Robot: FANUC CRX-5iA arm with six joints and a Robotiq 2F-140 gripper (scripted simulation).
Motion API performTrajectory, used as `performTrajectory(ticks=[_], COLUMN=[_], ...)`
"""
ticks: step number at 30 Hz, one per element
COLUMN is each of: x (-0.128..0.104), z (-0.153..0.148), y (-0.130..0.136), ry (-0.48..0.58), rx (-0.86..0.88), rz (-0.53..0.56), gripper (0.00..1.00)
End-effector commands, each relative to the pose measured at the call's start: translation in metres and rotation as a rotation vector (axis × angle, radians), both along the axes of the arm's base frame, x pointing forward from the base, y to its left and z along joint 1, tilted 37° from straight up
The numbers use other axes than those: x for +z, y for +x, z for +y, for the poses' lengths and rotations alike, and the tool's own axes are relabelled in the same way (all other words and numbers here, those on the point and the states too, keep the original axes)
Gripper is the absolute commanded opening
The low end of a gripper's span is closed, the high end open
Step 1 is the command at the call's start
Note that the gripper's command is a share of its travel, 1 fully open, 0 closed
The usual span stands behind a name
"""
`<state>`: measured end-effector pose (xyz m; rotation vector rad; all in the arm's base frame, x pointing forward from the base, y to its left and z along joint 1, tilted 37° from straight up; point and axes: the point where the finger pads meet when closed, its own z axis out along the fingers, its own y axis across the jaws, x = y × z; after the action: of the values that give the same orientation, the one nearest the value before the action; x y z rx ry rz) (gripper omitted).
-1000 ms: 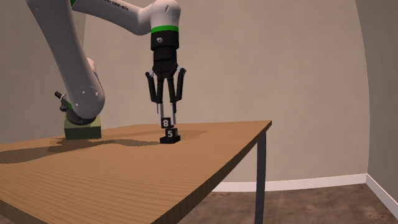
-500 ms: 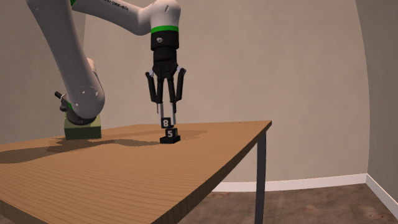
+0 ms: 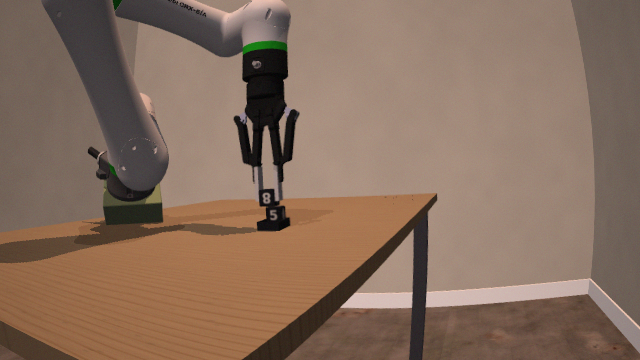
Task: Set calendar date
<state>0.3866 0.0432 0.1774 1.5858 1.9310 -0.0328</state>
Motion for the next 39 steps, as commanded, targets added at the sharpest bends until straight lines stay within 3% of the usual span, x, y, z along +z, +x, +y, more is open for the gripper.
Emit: performTrajectory(ticks=[1,39], x=[0.000,-0.019], z=[0.000,-0.009], y=[0.000,0.011], ry=[0.000,0.000], rx=[0.000,0.000], rz=[0.000,0.000], gripper=[0.17,0.17])
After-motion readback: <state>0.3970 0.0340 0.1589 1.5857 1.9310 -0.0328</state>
